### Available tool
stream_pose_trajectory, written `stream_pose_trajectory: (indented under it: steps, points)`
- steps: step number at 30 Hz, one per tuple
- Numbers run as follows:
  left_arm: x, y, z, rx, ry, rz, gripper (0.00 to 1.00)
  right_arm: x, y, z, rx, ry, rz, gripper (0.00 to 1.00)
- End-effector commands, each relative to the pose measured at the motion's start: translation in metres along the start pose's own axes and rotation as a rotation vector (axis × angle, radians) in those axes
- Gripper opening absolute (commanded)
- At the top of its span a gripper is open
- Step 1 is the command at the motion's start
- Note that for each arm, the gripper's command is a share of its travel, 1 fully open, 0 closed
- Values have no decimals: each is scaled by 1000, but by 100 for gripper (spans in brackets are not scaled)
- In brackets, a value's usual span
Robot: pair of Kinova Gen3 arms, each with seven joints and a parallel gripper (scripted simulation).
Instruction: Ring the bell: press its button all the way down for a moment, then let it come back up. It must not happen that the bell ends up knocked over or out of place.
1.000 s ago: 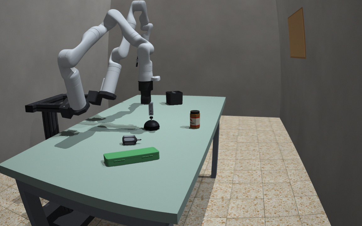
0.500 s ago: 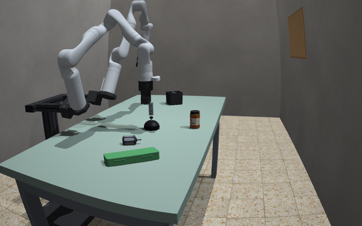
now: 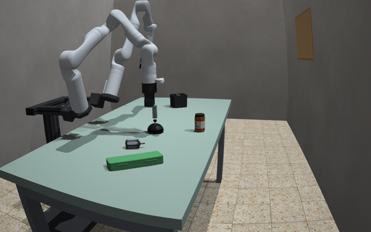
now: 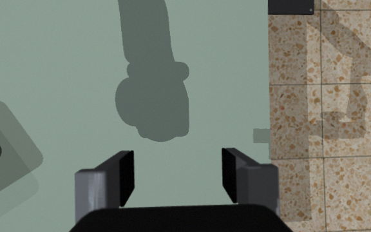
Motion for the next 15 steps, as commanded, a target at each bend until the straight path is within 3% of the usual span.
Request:
stream_pose_trajectory:
  steps: [1,15]
  points:
    - [0,0,-1,-2,0,0,100,0,0,-1,1,-1,0,17]
    - [0,0,-1,-2,0,0,100,0,0,8,1,-1,0,17]
Point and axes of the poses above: on each arm, the point where the finger pads meet when closed, its own z axis out along the fingers, its own x axis across the jaws, y = z × x, the point moved 3 cm from there along -z, back along the fingers, and after that the axes turned 4 degrees about -z, right-handed, at the moved point
